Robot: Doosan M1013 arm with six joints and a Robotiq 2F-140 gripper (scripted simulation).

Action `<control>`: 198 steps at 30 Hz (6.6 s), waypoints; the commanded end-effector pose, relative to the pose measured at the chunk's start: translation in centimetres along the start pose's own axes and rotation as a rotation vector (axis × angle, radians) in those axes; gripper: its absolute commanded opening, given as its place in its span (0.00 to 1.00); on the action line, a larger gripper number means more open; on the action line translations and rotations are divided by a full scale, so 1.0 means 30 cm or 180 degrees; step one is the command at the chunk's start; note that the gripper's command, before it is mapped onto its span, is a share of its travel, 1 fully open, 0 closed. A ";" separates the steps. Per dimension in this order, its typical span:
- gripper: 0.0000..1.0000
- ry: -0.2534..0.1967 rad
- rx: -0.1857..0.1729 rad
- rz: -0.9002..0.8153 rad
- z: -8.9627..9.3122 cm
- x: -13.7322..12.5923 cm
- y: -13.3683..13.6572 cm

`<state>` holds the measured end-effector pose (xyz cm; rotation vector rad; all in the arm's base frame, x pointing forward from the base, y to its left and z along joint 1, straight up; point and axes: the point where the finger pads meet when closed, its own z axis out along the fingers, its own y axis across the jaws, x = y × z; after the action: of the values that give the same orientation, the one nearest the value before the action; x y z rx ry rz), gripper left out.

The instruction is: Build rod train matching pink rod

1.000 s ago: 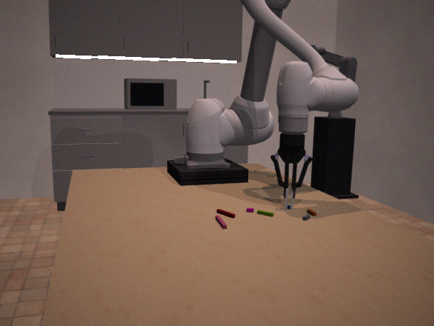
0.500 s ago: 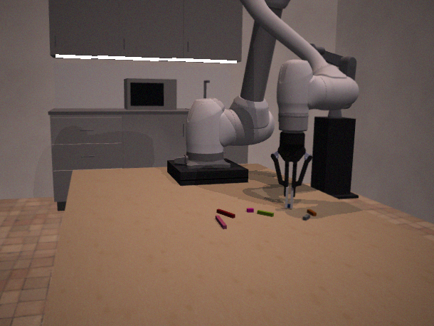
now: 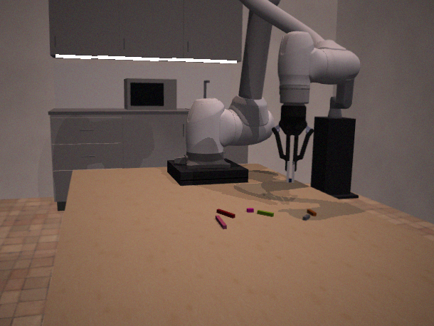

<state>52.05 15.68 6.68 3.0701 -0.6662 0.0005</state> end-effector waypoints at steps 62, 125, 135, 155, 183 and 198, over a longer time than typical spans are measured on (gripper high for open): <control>0.03 -0.0001 0.0000 -0.1761 0.089 0.527 0.080; 0.03 -0.0001 0.0000 -0.1761 0.247 0.528 0.079; 0.03 -0.0001 0.0000 -0.1761 0.269 0.528 0.079; 0.03 -0.0001 0.0000 -0.1761 0.283 0.528 0.079; 0.08 -0.0001 0.0000 -0.1761 0.283 0.528 0.079; 0.15 -0.0001 0.0000 -0.1761 0.283 0.528 0.079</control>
<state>65.47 6.95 -1.81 3.1352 0.1976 -0.0003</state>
